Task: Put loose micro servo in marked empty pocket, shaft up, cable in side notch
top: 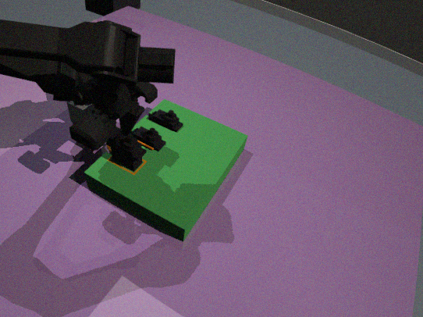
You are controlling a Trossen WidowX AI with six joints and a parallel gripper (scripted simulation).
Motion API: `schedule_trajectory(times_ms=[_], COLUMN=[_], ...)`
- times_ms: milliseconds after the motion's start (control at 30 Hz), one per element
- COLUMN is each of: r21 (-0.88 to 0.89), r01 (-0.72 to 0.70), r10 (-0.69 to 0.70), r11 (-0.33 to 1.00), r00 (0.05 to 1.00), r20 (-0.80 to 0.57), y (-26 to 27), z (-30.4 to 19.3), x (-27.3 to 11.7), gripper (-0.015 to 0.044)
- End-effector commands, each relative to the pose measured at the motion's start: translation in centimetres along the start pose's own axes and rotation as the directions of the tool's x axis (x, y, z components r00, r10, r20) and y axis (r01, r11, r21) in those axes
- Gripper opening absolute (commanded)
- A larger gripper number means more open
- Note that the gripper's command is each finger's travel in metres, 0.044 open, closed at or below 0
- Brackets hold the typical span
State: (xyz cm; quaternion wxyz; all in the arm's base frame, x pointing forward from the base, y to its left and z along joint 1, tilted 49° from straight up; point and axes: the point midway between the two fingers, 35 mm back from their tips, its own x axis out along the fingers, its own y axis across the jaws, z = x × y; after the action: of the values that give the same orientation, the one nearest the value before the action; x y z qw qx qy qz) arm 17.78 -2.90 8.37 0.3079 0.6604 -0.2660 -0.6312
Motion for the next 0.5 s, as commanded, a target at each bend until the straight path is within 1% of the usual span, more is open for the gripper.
schedule_trajectory(times_ms=[0,467], r21=[-0.004,-0.004], r01=[-0.006,-0.006], r10=[0.006,0.006], r11=[1.000,1.000], r00=[1.000,1.000], r20=[-0.001,-0.001], y=[0.02,0.03], z=[0.03,0.03], x=[0.48,0.97], gripper=[0.0000,0.0000])
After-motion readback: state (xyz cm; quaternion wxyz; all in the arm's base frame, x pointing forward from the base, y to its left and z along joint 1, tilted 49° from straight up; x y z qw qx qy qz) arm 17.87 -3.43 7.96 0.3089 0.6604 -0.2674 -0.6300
